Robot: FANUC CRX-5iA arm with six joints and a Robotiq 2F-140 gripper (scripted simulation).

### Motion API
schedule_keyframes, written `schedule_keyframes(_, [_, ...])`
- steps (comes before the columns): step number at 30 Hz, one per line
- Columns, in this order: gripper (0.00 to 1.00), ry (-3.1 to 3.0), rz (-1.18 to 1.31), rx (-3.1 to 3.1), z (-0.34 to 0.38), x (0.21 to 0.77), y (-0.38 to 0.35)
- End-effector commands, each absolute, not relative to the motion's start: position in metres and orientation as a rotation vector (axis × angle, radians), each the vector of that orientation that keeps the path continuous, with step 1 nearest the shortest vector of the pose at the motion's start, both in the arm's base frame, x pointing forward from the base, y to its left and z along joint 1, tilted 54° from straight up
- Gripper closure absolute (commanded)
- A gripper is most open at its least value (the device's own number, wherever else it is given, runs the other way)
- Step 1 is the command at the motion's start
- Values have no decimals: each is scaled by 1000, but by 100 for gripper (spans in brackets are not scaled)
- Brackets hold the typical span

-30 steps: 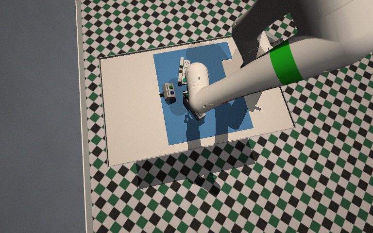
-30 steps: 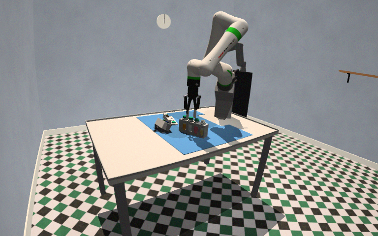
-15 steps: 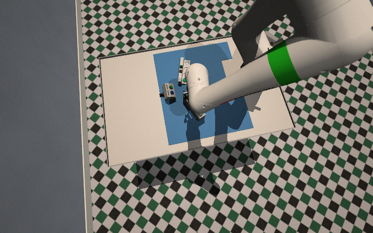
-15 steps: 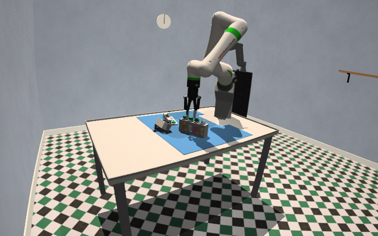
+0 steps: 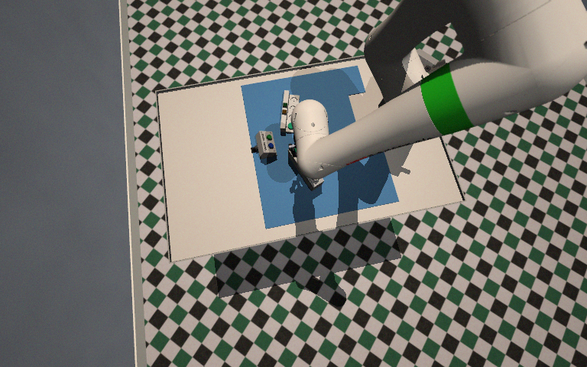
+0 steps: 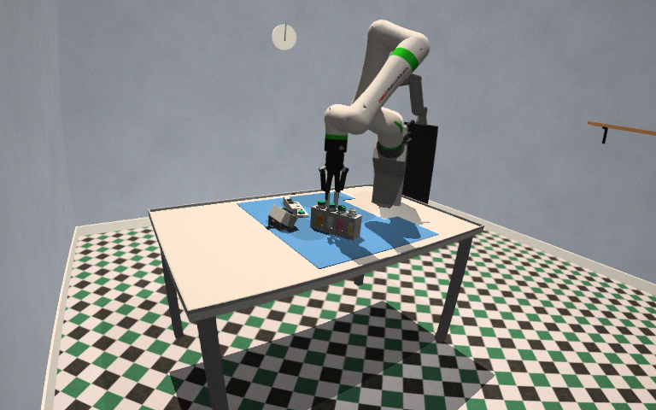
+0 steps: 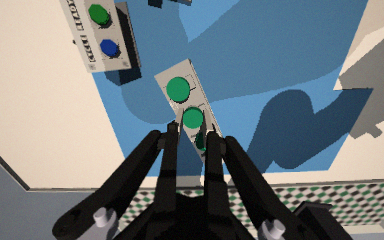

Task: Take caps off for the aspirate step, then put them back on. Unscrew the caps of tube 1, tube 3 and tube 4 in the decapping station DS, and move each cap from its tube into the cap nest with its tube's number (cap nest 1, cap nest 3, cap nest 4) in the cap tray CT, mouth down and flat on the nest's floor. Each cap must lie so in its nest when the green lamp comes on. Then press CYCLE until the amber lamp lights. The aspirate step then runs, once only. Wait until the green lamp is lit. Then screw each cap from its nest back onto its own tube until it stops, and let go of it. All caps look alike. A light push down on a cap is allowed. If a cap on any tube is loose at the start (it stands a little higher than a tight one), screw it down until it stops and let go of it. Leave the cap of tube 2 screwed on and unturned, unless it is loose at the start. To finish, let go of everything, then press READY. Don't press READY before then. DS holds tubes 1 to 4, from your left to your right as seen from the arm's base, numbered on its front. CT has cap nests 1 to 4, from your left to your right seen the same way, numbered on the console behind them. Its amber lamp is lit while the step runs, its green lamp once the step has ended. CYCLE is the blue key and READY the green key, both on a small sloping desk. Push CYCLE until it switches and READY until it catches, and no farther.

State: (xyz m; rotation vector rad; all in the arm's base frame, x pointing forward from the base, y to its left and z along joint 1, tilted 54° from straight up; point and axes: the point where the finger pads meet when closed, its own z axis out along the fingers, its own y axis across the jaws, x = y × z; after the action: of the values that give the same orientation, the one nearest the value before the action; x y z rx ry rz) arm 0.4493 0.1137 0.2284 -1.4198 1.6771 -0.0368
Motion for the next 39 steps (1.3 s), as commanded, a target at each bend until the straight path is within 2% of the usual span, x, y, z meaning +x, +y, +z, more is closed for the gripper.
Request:
schedule_keyframes(1, [100,1605,-93,-1502,228,449,114])
schedule_keyframes(20, [100,885,-552,-2073,229,449,113])
schedule_keyframes(31, [100,767,-612,-2134,229,449,113])
schedule_keyframes(32, [65,767,-612,-2134,229,449,113])
schedule_keyframes(39, [65,767,-612,-2134,229,449,113])
